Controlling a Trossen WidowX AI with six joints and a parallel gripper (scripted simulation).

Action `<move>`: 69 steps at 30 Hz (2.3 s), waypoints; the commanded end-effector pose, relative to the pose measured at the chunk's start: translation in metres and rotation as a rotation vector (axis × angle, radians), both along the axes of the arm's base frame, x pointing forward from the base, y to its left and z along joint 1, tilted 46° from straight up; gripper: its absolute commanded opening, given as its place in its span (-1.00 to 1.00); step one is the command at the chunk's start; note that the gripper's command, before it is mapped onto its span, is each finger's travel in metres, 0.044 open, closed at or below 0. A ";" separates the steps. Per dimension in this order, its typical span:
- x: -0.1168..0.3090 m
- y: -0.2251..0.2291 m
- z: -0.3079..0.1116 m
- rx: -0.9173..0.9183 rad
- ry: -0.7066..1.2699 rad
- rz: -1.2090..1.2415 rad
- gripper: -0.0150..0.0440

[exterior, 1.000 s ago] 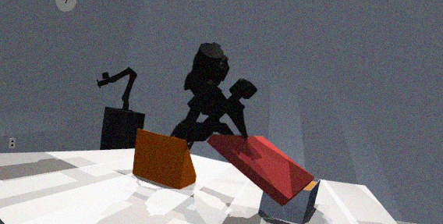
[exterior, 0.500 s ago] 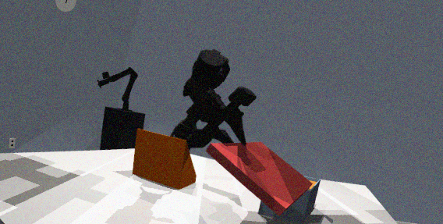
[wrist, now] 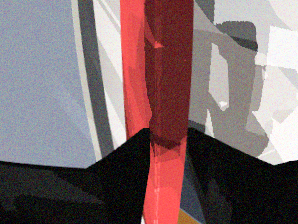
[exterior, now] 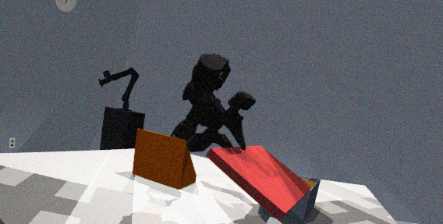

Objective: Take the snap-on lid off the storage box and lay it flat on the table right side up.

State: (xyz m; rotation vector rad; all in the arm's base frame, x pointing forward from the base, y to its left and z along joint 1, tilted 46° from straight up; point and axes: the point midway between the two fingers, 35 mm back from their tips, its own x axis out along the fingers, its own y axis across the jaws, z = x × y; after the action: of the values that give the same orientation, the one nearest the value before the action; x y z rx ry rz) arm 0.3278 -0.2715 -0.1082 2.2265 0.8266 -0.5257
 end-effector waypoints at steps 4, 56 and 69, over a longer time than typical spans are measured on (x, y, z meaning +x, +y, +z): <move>0.000 0.004 -0.004 0.004 -0.005 -0.001 -0.49; -0.003 0.034 -0.034 0.006 -0.006 -0.001 -0.49; -0.003 0.041 -0.041 0.006 -0.006 -0.001 -0.49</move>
State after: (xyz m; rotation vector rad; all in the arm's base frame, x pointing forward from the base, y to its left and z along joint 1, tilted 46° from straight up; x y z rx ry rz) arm 0.3253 -0.2330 -0.1465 2.2289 0.8246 -0.5169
